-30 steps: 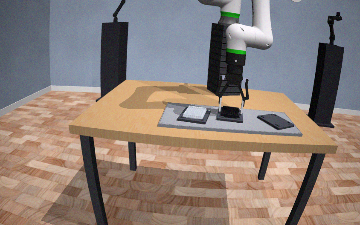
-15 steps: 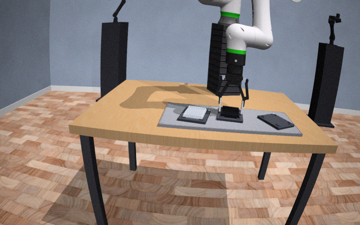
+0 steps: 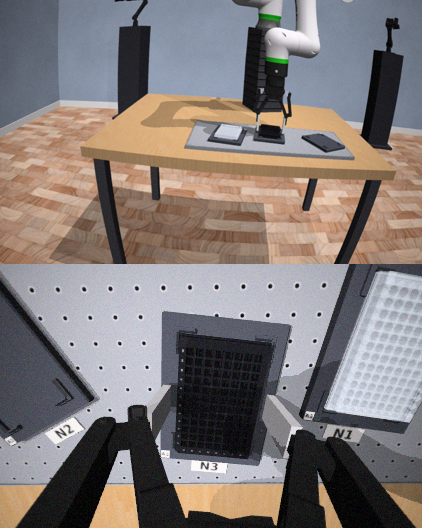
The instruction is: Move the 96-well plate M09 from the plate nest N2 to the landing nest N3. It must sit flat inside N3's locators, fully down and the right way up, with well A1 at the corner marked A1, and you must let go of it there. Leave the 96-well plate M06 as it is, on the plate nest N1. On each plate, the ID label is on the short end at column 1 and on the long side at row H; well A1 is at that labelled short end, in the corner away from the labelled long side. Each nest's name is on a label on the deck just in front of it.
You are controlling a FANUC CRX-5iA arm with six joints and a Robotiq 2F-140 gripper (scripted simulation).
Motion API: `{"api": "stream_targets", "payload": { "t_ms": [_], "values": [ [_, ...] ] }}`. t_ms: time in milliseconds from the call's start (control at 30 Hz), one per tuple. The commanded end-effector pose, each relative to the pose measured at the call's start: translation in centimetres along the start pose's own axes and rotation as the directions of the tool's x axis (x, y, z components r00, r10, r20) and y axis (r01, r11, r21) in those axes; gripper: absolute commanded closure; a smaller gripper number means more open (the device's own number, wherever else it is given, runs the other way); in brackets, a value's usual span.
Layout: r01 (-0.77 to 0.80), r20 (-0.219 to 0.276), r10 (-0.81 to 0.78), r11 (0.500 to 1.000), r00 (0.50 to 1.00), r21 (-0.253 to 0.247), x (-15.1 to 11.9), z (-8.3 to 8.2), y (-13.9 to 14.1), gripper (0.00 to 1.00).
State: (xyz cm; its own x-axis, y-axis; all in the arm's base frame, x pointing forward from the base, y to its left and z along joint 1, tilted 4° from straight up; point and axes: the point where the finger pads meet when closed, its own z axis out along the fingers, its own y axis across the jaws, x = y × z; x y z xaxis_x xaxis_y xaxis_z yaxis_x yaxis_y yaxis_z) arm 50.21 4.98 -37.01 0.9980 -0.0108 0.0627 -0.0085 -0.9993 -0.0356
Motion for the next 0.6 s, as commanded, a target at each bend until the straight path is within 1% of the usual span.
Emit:
{"api": "stream_targets", "payload": {
  "t_ms": [0, 567],
  "values": [
    [0.0, 0.0, 0.0, 1.0, 1.0, 0.0, 0.0, -0.1, 0.0, 0.34],
    [0.0, 0.0, 0.0, 1.0, 1.0, 0.0, 0.0, -1.2, 0.0, 0.34]
  ]
}}
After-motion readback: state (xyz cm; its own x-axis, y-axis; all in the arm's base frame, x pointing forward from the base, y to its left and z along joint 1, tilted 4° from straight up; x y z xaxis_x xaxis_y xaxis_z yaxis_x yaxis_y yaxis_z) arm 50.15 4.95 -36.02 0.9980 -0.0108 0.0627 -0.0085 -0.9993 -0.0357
